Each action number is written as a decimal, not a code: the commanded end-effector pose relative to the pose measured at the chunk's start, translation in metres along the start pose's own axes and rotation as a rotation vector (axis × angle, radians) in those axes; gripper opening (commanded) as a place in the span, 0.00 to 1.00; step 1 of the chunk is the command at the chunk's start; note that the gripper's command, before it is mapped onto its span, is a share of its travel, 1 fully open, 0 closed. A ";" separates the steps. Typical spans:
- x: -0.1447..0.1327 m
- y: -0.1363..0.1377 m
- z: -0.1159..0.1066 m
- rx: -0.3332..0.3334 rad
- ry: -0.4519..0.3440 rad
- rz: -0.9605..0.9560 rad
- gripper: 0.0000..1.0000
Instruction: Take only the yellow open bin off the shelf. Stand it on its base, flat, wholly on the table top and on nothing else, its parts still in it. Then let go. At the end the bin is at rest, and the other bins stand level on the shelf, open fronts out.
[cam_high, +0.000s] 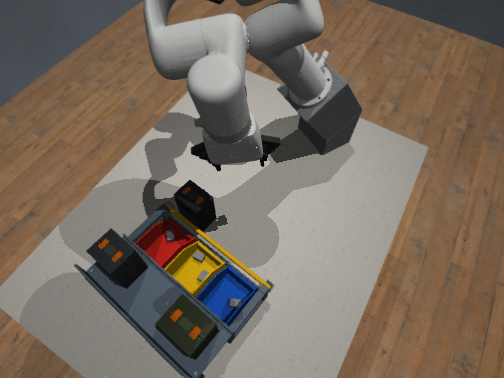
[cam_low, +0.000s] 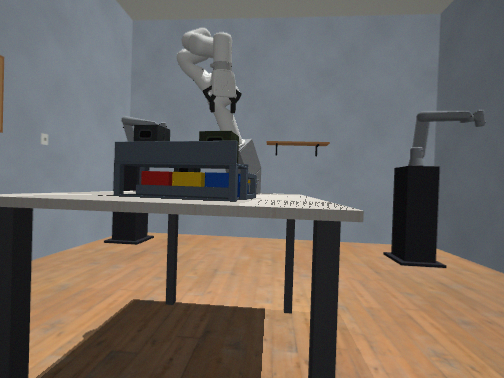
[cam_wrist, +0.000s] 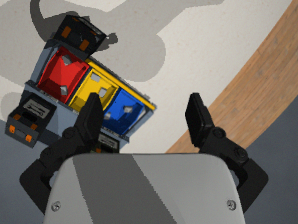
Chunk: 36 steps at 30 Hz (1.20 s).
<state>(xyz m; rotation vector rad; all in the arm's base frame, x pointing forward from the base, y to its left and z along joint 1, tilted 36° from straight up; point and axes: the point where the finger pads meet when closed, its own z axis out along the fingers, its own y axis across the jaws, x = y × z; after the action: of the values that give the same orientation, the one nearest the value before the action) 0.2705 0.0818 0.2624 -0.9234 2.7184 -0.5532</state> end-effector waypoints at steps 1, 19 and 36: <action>-0.001 -0.001 -0.001 0.016 -0.031 0.064 1.00; -0.001 -0.001 -0.001 0.036 -0.127 0.304 1.00; -0.001 -0.001 -0.001 0.055 -0.223 0.544 1.00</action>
<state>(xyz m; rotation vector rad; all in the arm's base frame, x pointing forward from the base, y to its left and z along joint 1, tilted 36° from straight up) 0.2706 0.0816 0.2624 -0.2263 2.5896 -0.3785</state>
